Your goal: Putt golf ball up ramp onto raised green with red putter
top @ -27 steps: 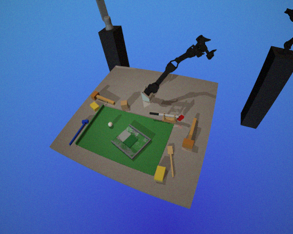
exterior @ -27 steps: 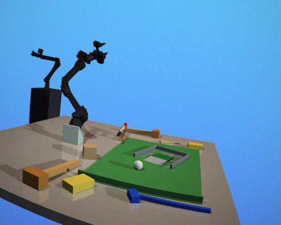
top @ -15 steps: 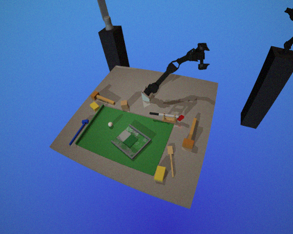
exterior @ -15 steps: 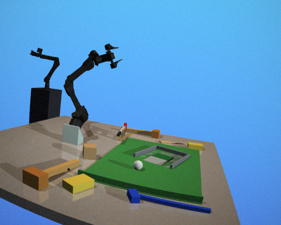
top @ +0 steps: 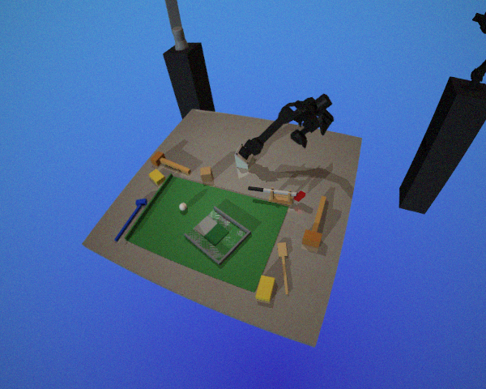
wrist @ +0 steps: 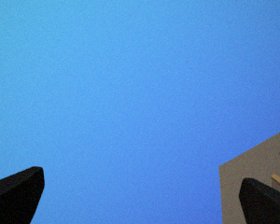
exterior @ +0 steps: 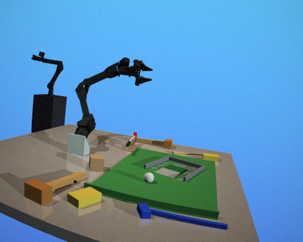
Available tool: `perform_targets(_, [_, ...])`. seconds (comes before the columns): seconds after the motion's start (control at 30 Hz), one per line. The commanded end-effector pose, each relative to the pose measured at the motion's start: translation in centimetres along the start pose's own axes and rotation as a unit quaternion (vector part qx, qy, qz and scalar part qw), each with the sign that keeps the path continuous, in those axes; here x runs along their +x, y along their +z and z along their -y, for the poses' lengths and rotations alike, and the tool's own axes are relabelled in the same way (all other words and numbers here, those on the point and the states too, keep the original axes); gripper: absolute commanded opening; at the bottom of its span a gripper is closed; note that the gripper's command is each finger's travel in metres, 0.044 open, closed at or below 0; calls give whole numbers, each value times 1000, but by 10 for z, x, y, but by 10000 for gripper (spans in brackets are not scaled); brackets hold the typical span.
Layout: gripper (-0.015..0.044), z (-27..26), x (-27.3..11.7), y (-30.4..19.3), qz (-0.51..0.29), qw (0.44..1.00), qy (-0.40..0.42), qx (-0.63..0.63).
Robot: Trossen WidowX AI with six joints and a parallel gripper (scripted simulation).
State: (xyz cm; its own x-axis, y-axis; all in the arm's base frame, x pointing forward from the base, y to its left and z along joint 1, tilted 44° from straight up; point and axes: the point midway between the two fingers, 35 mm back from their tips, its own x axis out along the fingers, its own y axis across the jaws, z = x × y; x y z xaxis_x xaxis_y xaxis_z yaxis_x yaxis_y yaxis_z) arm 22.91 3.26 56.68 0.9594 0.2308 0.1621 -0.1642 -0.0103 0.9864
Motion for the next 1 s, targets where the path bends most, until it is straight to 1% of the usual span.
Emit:
perform_targets(0.0, [440, 69, 32, 4, -44, 984, -104, -141])
perform_targets(0.23, [440, 156, 52, 6, -141, 925, -205, -286])
perform_targets(0.4, [440, 219, 52, 5, -237, 863, -252, -368])
perform_targets(0.47, [440, 244, 50, 4, -286, 826, -257, -413])
perform_targets(0.7, [440, 309, 34, 1, -434, 705, -225, -513])
perform_targets(0.83, [440, 338, 22, -3, -505, 642, -180, -547])
perform_targets(0.97, [440, 364, 7, -8, -567, 582, -116, -571])
